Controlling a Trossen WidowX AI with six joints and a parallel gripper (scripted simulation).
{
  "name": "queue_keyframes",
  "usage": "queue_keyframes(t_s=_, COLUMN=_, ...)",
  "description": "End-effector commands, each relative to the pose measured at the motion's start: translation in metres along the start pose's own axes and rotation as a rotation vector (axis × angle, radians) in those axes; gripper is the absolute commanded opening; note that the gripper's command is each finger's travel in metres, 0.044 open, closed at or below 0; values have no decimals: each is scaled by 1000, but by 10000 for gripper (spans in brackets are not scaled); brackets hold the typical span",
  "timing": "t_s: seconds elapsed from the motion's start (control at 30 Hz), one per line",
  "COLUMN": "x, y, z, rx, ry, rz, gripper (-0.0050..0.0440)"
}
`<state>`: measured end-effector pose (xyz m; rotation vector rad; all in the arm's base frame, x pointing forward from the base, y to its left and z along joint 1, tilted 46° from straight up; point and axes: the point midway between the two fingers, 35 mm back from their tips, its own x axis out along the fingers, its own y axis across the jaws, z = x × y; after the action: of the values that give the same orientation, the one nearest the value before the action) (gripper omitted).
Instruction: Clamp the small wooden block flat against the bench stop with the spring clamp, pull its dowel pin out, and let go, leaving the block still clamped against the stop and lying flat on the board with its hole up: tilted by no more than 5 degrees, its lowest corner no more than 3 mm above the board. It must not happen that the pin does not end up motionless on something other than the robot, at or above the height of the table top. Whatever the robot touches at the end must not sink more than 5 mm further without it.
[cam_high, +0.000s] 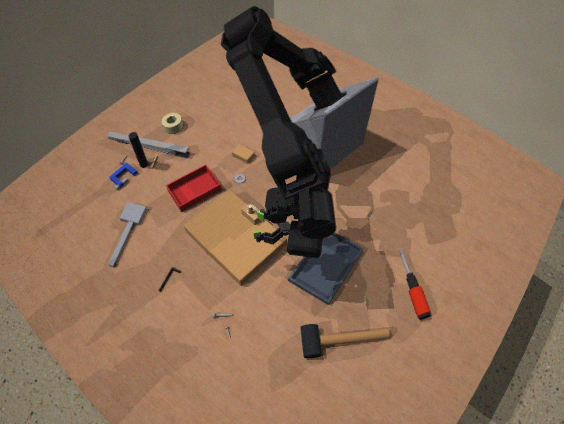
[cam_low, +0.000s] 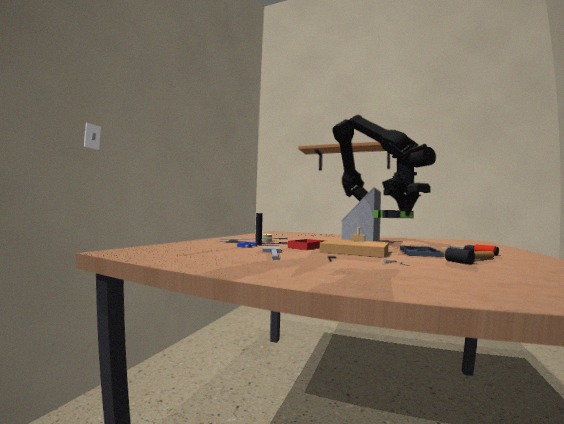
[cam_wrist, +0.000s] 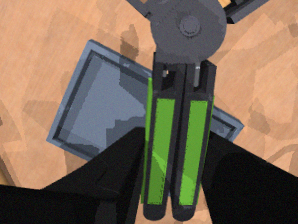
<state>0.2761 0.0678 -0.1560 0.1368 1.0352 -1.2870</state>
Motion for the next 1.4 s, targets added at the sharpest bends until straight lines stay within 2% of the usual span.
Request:
queue_keyframes(t_s=0.0, x=0, y=1, z=1, rx=34, ry=-5, rz=-1, gripper=0)
queue_keyframes(t_s=1.37, x=7, y=5, z=7, rx=321, ry=-6, rz=-1, gripper=0)
